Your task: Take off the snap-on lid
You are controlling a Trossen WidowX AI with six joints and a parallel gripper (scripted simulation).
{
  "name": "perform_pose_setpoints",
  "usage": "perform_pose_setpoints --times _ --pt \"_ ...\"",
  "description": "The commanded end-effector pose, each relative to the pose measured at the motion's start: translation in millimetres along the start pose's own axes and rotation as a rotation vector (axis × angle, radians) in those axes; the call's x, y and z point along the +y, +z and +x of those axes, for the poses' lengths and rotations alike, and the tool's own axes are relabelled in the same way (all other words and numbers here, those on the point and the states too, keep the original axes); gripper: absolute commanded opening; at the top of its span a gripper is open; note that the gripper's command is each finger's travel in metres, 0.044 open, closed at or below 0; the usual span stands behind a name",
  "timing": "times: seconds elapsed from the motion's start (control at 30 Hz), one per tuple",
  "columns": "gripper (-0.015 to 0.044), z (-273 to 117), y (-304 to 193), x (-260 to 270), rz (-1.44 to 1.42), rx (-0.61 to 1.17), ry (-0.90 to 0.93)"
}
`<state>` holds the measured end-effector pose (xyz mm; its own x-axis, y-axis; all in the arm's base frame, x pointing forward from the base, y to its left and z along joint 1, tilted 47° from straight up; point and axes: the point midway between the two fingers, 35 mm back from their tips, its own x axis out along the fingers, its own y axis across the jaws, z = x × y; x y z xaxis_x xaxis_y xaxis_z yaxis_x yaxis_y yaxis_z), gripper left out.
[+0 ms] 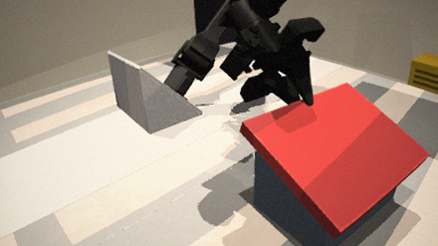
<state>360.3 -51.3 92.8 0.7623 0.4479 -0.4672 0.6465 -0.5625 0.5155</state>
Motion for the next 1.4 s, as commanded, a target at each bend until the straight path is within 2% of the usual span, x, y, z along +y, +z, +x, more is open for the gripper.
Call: perform_pose_setpoints --times 0.0,1.37 --pt "0.0000 -1.7 -0.9 5.5 -0.003 0.006 -0.001" --pt "0.0000 -10.3 -1.2 68.2 -0.005 0.005 0.000"
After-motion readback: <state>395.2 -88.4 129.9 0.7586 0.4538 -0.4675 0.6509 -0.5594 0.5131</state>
